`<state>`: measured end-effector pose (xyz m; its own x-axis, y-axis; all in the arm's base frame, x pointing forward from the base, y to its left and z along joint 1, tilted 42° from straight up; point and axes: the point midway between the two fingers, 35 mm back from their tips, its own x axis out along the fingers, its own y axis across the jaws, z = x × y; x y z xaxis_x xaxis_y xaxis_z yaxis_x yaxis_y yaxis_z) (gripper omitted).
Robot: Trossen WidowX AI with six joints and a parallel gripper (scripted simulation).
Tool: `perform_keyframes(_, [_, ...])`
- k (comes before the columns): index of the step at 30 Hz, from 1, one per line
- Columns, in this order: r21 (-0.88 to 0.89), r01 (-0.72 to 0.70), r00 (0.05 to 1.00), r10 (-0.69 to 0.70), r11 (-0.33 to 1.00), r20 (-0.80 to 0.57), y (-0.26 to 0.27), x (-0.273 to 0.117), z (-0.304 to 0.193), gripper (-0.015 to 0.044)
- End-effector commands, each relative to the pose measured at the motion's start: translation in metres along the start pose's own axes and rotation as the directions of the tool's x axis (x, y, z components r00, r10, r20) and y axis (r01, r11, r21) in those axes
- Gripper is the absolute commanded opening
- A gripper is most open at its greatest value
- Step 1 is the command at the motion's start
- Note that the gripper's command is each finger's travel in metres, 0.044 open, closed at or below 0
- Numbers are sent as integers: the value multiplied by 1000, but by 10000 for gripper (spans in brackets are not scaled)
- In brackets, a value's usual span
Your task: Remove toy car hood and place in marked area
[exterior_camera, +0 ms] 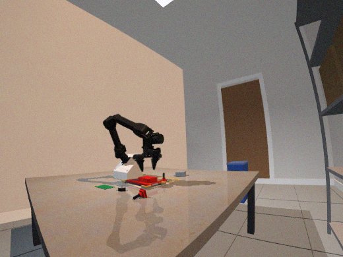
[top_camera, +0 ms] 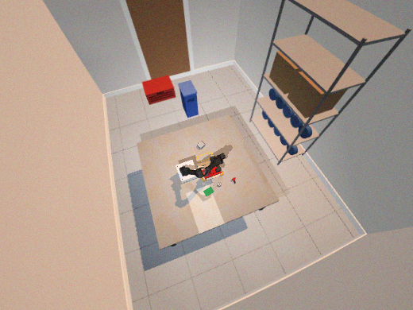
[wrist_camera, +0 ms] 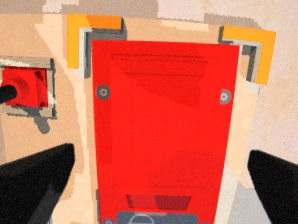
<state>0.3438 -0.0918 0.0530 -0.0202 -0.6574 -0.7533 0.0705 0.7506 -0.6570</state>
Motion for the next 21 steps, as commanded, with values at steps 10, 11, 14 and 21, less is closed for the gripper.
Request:
perform_keyframes(10, [-7,6,1000,-6,1000,-5,-1,9,-2,440])
perform_keyframes(11, [-7,6,1000,-6,1000,-5,-1,10,-2,440])
perform_keyframes(14, [-7,6,1000,-6,1000,-5,-1,11,-2,440])
perform_keyframes(21, [-7,6,1000,-6,1000,-5,-1,15,-3,440])
